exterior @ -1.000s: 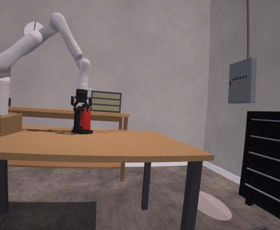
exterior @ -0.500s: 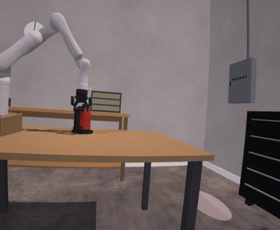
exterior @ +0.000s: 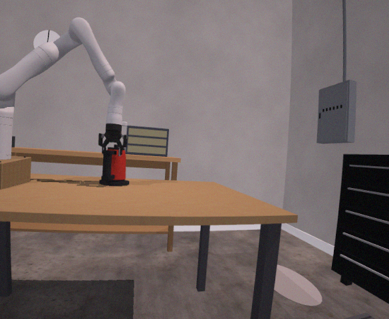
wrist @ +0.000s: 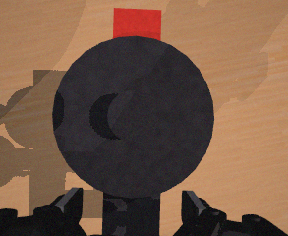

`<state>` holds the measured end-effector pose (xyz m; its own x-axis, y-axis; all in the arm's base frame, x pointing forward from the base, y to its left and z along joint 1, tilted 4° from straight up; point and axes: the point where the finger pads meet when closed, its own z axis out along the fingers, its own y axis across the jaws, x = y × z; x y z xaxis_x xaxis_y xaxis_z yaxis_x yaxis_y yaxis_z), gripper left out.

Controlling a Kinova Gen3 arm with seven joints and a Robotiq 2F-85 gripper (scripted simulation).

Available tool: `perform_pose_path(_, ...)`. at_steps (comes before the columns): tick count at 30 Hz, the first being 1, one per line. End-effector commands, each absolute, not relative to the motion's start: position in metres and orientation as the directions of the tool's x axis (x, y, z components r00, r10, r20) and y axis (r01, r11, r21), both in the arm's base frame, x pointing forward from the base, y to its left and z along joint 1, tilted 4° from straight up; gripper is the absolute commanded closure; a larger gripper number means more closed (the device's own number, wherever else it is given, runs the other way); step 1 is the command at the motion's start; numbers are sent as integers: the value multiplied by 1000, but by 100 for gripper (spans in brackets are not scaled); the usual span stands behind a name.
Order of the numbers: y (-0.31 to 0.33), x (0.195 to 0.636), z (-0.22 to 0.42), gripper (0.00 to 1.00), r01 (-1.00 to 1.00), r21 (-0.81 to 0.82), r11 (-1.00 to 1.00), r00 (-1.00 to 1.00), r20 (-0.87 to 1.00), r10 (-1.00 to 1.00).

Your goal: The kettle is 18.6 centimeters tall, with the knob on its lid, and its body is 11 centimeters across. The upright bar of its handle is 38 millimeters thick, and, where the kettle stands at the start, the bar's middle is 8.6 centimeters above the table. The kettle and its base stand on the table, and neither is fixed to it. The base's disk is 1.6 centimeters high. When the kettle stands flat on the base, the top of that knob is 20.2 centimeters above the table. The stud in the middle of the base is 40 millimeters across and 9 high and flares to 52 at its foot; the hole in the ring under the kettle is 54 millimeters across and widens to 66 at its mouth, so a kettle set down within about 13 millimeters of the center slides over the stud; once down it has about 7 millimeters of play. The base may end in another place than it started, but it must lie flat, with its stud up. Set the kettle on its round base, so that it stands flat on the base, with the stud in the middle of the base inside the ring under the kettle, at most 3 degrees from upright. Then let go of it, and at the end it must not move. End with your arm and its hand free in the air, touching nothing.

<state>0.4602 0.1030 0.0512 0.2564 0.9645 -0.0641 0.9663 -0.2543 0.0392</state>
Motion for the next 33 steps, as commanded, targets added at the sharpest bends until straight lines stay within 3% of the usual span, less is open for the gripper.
perform_pose_path(1,103,461,52,20,966,41,-254,256,-63,965)
perform_pose_path(12,105,460,71,20,966,41,-254,256,-63,965)
perform_pose_path(33,113,458,186,20,966,41,-254,256,-63,965)
